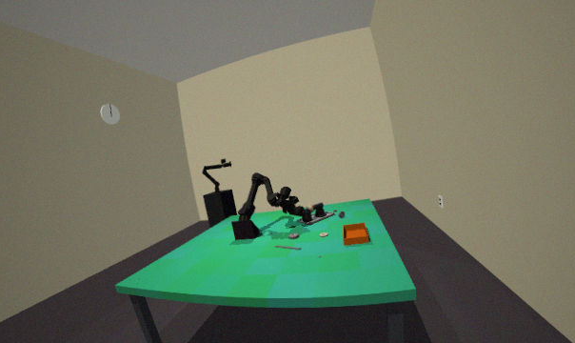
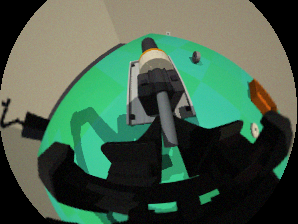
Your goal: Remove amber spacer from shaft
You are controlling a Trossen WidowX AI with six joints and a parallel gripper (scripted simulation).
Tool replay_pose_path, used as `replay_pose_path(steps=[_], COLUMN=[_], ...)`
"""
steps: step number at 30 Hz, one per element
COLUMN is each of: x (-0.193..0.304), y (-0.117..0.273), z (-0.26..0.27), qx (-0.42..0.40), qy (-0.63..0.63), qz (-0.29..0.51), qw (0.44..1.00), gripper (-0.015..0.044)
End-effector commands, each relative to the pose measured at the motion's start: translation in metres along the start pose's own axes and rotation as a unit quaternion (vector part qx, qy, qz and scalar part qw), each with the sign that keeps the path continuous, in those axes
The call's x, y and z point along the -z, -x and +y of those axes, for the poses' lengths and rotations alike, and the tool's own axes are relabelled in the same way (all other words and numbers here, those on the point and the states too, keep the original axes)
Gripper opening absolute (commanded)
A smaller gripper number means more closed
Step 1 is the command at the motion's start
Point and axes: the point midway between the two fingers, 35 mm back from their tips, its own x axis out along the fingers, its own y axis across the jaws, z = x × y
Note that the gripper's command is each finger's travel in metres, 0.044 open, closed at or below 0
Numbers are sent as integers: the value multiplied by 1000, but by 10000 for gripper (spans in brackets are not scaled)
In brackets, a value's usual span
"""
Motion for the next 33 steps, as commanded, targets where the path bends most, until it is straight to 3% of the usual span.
replay_pose_path(steps=[1, 33], x=[1, 4], y=[1, 4], z=[0, 0], qx=[-1, -1], qy=[1, 1], qz=[0, 0], qw=[1000, 1000], gripper=[0, 0])
